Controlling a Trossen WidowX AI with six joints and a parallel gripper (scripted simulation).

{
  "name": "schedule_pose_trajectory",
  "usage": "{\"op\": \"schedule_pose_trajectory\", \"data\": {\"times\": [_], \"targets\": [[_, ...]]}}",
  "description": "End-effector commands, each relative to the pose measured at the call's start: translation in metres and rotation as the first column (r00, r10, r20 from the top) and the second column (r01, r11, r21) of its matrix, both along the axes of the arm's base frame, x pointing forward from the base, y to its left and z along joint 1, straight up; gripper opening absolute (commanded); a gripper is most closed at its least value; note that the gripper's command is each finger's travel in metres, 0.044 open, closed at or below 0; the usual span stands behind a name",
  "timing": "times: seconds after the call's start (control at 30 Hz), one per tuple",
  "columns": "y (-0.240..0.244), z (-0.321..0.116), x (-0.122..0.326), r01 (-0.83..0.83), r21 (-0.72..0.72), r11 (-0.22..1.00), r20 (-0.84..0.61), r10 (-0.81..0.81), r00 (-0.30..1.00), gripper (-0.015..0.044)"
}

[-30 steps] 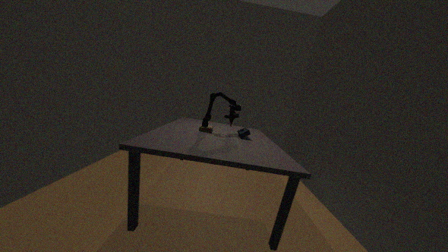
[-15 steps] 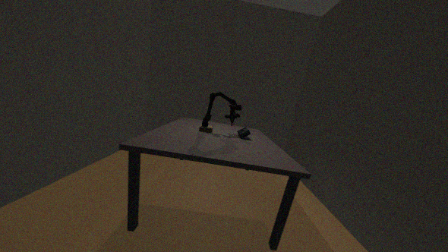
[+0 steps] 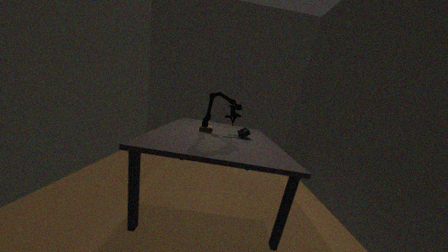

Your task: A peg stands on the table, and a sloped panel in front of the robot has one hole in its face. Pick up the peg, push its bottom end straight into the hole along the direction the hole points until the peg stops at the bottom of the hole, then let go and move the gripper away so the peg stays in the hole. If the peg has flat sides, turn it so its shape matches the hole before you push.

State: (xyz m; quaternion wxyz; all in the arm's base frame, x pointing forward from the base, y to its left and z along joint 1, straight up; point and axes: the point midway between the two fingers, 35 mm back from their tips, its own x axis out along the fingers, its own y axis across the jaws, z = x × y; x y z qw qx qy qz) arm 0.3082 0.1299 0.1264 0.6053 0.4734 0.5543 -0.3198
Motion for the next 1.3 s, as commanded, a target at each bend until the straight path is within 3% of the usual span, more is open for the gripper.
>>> {"op": "schedule_pose_trajectory", "data": {"times": [0.0, 1.27], "targets": [[-0.003, 0.001, 0.001, 0.047, 0.017, 0.999, 0.002, -0.047, 0.999, 0.0000], [-0.028, 0.013, 0.022, 0.479, 0.167, 0.862, -0.015, -0.483, 0.875, 0.0000]]}}
